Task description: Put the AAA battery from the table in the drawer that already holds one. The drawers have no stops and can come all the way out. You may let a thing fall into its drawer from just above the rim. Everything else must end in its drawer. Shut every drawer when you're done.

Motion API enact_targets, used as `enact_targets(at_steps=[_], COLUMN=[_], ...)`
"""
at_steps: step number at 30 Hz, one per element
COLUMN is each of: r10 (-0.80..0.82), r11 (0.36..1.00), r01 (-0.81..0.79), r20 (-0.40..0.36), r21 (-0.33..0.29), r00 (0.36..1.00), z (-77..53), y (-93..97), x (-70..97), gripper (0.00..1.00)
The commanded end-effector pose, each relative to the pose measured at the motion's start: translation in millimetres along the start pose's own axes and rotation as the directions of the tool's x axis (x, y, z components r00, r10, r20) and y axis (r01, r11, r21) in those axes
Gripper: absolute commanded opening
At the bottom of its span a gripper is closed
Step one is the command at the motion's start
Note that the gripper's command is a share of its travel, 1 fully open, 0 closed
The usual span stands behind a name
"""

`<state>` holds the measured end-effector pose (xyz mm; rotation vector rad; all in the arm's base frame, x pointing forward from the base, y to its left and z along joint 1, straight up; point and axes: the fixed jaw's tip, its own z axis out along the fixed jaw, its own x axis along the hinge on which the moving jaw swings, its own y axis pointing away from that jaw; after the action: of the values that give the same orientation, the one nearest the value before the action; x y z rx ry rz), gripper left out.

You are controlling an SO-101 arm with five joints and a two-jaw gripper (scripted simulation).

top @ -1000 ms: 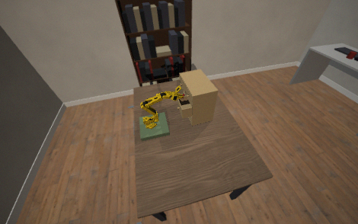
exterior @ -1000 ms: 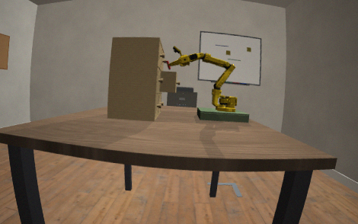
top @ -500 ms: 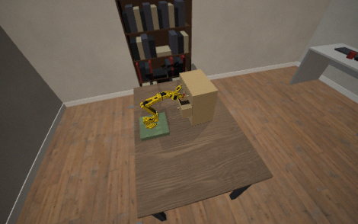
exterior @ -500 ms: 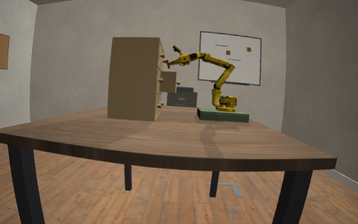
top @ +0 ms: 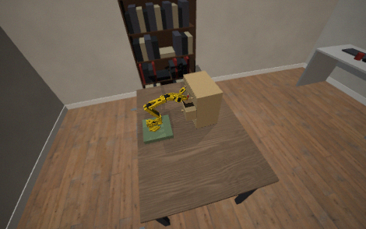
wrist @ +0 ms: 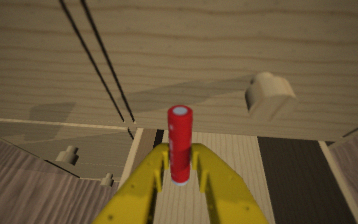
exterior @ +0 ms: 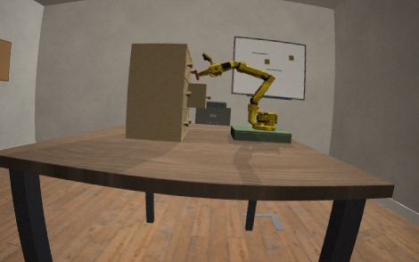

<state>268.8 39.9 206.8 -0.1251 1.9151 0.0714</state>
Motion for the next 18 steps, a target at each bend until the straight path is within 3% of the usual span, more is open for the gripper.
enact_targets(at_steps=[1, 18], r10=[0.005, 0.005], r11=[1.0, 1.0], r01=[-0.005, -0.005], r20=[0.0, 0.0], r21=[-0.008, -0.01], r00=[1.0, 1.0], z=[0.0, 0.0], y=[2.1, 2.7], x=[-0.4, 1.7], gripper=[0.0, 0.0])
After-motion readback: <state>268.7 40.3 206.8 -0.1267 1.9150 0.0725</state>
